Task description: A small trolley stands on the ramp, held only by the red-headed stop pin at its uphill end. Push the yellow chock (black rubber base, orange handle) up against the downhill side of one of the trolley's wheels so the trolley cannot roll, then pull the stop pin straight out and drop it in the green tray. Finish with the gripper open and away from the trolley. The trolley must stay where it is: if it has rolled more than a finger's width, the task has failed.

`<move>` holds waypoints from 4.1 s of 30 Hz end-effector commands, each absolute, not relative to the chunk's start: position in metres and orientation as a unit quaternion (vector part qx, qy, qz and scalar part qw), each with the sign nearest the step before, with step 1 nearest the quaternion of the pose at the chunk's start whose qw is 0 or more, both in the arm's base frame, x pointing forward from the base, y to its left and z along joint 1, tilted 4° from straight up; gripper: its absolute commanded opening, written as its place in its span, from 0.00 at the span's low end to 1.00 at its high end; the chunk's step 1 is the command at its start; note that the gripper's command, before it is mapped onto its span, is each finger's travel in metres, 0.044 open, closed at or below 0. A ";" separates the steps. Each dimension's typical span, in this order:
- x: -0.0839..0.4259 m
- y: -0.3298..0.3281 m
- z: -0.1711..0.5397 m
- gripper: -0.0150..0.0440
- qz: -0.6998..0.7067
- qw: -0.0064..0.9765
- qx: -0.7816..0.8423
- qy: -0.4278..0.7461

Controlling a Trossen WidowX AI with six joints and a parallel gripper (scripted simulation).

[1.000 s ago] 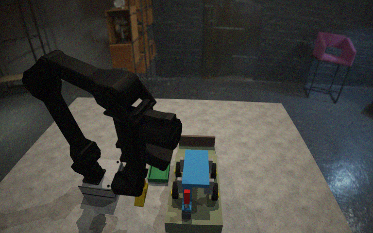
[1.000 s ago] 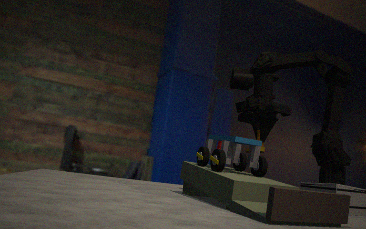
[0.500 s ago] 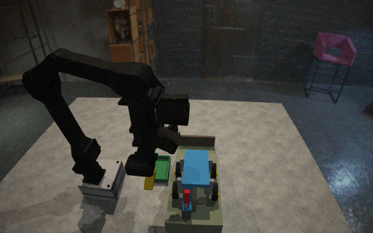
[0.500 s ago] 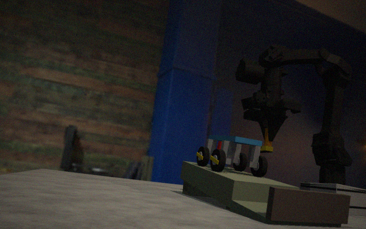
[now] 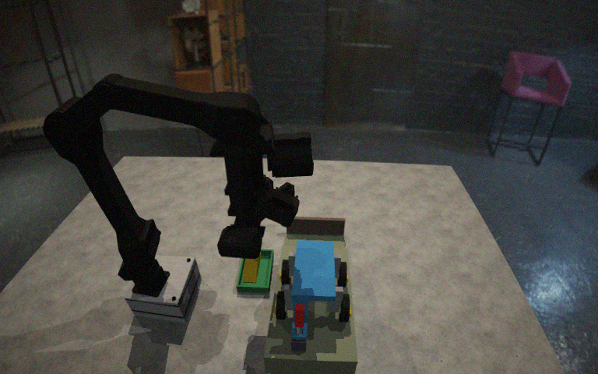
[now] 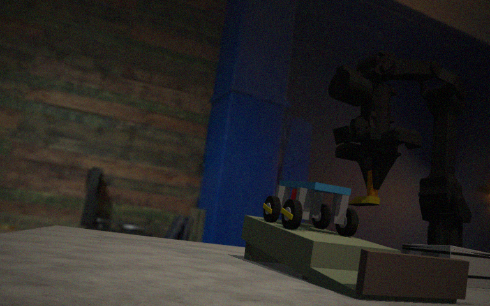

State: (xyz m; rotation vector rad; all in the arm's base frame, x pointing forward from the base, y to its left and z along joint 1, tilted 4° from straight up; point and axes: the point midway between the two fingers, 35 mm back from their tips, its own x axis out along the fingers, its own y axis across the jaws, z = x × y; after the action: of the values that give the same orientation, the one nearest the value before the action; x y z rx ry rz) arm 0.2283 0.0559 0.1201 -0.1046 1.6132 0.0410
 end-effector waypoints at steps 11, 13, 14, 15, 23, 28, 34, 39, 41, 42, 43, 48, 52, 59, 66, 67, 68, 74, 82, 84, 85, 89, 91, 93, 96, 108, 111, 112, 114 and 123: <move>0.235 0.111 0.114 0.25 0.021 0.694 -0.042 0.719; 0.236 0.119 0.113 0.25 0.021 0.694 -0.041 0.719; 0.237 0.123 0.113 0.25 0.021 0.694 -0.041 0.719; 0.238 0.127 0.113 0.25 0.021 0.694 -0.041 0.719; 0.243 0.157 0.111 0.25 0.022 0.694 -0.040 0.719; 0.245 0.171 0.111 0.25 0.021 0.694 -0.042 0.718; 0.245 0.176 0.111 0.25 -0.018 0.694 -0.081 0.715; 0.248 0.176 0.110 0.25 -0.019 0.694 -0.083 0.715; 0.255 0.177 0.107 0.25 -0.019 0.694 -0.083 0.715; 0.258 0.178 0.106 0.25 -0.019 0.694 -0.083 0.714; 0.260 0.178 0.106 0.25 -0.019 0.695 -0.083 0.714; 0.271 0.180 0.104 0.25 -0.019 0.695 -0.083 0.714; 0.275 0.181 0.103 0.25 -0.019 0.695 -0.083 0.714; 0.273 0.179 0.087 0.25 -0.019 0.695 -0.083 0.714; 0.273 0.177 0.071 0.25 -0.019 0.695 -0.083 0.714; 0.273 0.177 0.068 0.25 -0.019 0.695 -0.083 0.714; 0.273 0.177 0.066 0.25 -0.019 0.695 -0.083 0.714; 0.273 0.174 0.051 0.25 -0.019 0.695 -0.083 0.714; 0.273 0.171 0.040 0.25 -0.019 0.695 -0.083 0.714; 0.273 0.171 0.040 0.25 -0.019 0.695 -0.083 0.714; 0.273 0.170 0.041 0.25 -0.020 0.695 -0.083 0.714; 0.273 0.166 0.042 0.25 -0.020 0.695 -0.083 0.714; 0.273 0.164 0.042 0.25 -0.020 0.695 -0.083 0.714; 0.273 0.162 0.042 0.25 -0.020 0.695 -0.083 0.714; 0.273 0.159 0.043 0.25 -0.020 0.695 -0.083 0.714; 0.274 0.148 0.044 0.25 -0.020 0.695 -0.084 0.714; 0.274 0.145 0.044 0.25 -0.020 0.695 -0.084 0.714; 0.274 0.144 0.045 0.25 -0.020 0.695 -0.084 0.714; 0.274 0.143 0.045 0.25 -0.020 0.695 -0.084 0.714; 0.275 0.134 0.046 0.25 -0.021 0.695 -0.084 0.714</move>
State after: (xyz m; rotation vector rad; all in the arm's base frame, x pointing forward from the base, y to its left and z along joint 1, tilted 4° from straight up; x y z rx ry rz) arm 0.2740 0.1383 0.0451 -0.1821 1.5980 -0.0468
